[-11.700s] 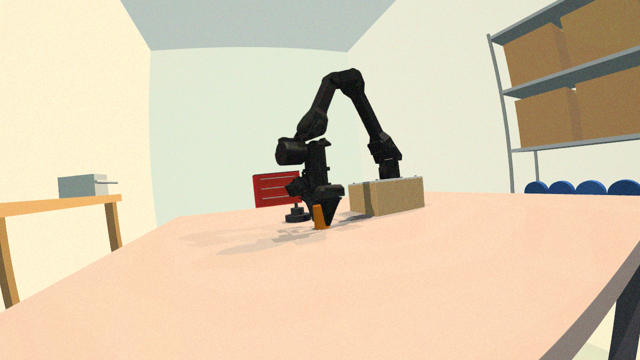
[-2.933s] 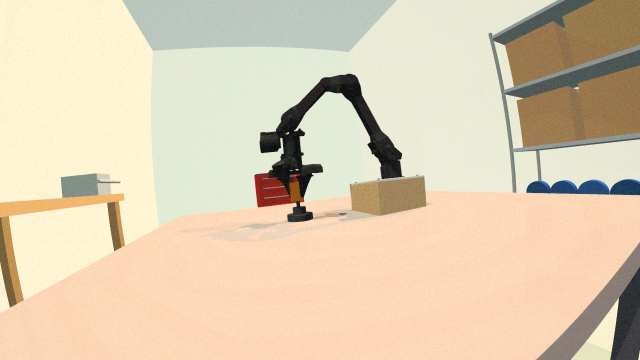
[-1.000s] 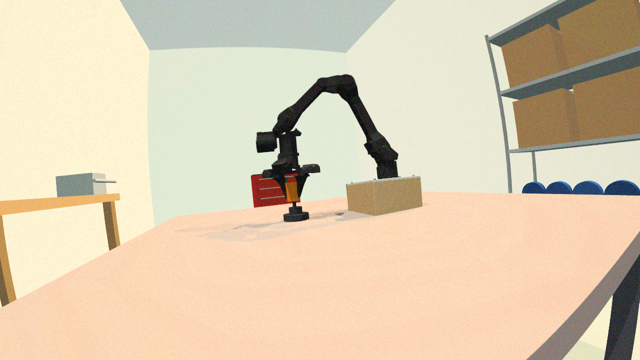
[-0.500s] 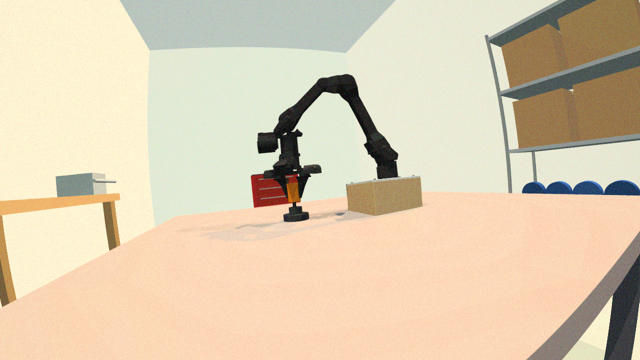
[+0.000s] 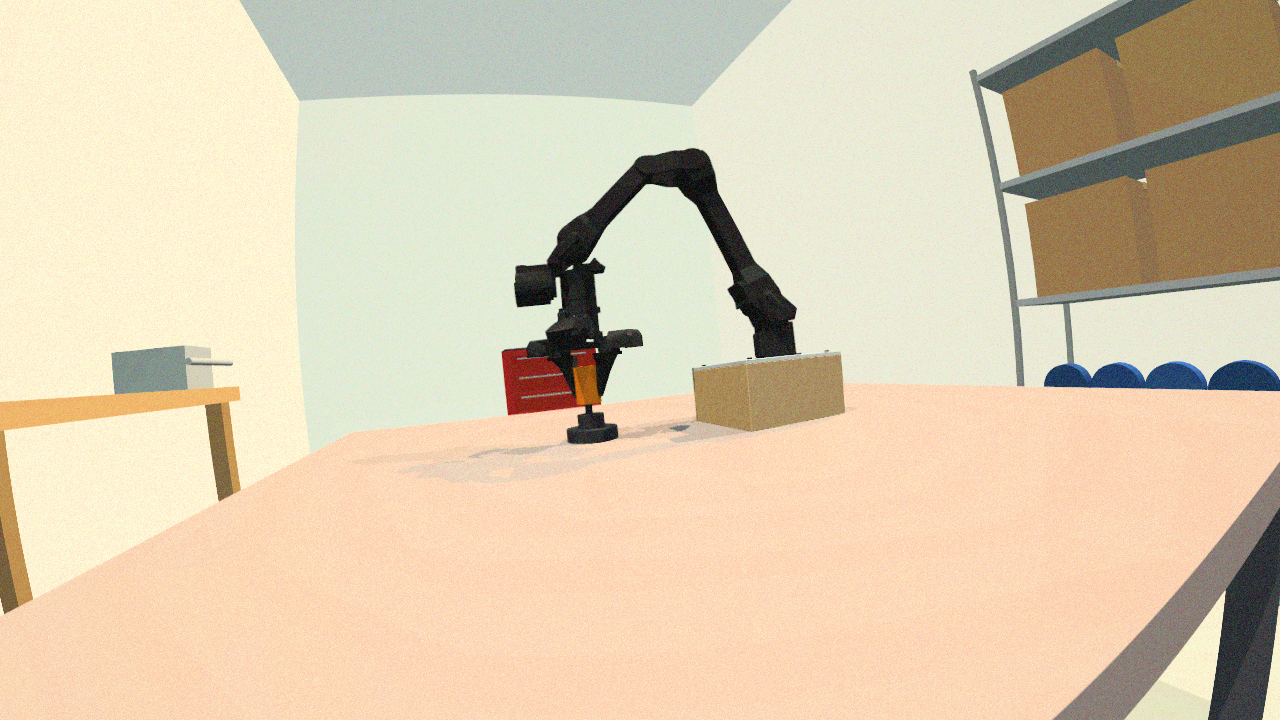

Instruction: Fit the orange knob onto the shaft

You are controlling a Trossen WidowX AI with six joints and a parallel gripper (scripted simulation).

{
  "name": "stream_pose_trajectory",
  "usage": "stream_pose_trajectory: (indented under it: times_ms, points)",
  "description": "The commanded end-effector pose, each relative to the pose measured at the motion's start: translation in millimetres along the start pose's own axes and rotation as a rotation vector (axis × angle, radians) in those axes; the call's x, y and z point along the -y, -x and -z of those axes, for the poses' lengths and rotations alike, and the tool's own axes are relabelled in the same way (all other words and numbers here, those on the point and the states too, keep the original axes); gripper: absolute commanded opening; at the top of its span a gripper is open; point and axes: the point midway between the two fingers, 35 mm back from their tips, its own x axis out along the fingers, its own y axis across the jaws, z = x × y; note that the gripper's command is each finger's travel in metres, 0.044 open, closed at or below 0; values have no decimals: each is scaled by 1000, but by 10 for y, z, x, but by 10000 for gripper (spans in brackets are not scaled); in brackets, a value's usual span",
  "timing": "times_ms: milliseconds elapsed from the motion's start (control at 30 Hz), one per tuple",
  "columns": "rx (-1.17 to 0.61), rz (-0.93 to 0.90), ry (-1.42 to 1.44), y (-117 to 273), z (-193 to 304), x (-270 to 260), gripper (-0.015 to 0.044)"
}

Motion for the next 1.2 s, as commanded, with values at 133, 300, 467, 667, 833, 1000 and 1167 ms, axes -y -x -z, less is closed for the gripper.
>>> stream_pose_trajectory:
  times_ms: [133,300,467,667,833,1000,1167]
  points:
    - [-1,6,3,41,-11,30,0]
    - [-1,6,89,55,-15,37,0]
    - [-2,6,213,59,-24,55,0]
    - [-2,5,213,41,-18,44,0]
    - [-2,5,213,27,-15,39,0]
    - [-2,5,213,15,-12,32,0]
    - [-2,5,213,21,0,9,0]
